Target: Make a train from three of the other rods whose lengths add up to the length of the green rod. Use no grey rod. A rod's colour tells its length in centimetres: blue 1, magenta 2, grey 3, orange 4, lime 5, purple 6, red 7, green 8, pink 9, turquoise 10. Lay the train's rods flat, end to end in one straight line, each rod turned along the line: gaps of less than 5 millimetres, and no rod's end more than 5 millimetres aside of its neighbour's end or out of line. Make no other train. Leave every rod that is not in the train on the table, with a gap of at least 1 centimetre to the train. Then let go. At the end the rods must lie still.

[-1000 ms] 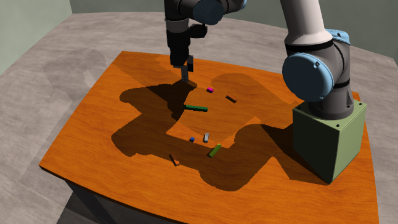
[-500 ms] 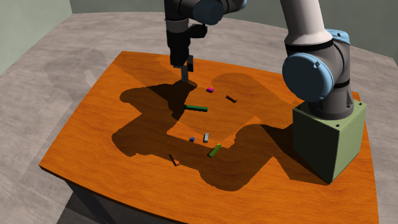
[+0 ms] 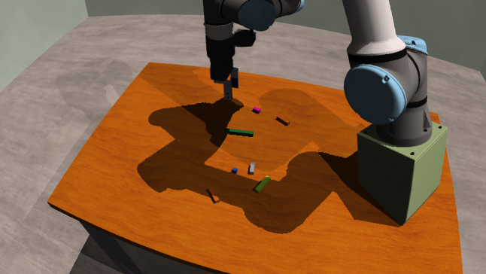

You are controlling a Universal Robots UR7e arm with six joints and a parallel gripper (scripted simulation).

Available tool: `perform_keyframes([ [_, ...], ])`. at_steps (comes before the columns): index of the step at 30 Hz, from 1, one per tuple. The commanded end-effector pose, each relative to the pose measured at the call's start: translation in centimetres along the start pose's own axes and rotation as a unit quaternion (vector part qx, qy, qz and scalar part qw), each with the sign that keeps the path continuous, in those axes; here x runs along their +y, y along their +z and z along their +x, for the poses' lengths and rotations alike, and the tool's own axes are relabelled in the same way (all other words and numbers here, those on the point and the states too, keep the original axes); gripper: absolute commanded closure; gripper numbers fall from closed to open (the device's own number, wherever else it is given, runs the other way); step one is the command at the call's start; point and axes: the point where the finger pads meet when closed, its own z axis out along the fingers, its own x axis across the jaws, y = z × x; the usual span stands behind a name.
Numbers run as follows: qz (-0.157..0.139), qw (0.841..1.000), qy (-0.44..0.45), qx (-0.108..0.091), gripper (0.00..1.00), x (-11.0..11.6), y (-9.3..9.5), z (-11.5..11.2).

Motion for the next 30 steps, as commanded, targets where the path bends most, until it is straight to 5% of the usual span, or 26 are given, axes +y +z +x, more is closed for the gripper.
perform_keyframes([
  [1,0.0,1.0,0.0,0.0,0.0,-2.8,-0.1,-0.3],
  [9,0.0,1.0,0.0,0.0,0.0,-10.2,0.0,0.0],
  [30,0.0,1.0,0.0,0.0,0.0,-11.2,0.0,0.2],
])
